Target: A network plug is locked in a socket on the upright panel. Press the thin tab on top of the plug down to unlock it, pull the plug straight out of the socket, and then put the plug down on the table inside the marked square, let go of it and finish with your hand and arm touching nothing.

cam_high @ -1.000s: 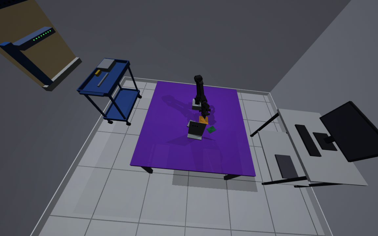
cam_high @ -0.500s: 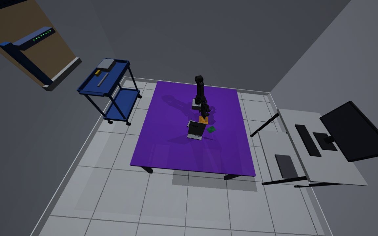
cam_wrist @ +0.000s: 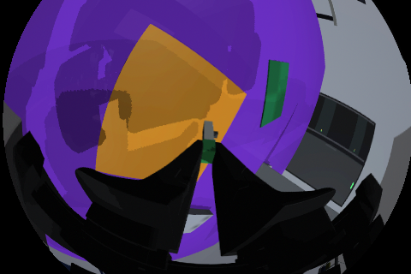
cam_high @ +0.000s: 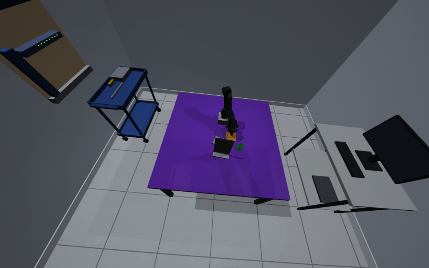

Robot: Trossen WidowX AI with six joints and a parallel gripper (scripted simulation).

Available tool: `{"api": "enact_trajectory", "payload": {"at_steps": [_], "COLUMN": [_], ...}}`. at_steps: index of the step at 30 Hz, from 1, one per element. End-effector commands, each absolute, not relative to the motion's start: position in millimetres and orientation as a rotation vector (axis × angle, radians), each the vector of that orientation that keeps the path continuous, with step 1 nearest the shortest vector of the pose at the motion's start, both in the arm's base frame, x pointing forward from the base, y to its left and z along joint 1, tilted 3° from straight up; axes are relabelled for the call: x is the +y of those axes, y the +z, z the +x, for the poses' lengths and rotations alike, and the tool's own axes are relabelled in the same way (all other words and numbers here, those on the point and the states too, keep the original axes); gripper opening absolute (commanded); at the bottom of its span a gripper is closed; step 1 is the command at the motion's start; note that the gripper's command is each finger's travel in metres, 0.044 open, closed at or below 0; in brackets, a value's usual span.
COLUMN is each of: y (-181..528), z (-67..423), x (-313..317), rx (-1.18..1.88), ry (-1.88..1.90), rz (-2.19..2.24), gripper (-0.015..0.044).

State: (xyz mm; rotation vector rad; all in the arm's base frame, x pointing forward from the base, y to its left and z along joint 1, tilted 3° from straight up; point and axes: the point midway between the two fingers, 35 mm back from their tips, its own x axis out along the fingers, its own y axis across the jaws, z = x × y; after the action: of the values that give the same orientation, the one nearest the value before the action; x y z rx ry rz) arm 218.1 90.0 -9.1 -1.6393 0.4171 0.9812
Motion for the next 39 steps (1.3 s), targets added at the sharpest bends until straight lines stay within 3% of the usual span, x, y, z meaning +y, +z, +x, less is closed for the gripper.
{"api": "enact_trajectory", "payload": {"at_steps": [1,34,39], "y": [-14.4,-22.1,-22.1], "z": [215.2,217.3,217.3], "x": [89.5,87.6,87.6], "rx": [0.421,0.423,0.423], "ry": [0.993,0.984,0.984], "rz": [-1.637,-1.635,-1.635], "gripper": [0.0000,0.0000,0.0131]}}
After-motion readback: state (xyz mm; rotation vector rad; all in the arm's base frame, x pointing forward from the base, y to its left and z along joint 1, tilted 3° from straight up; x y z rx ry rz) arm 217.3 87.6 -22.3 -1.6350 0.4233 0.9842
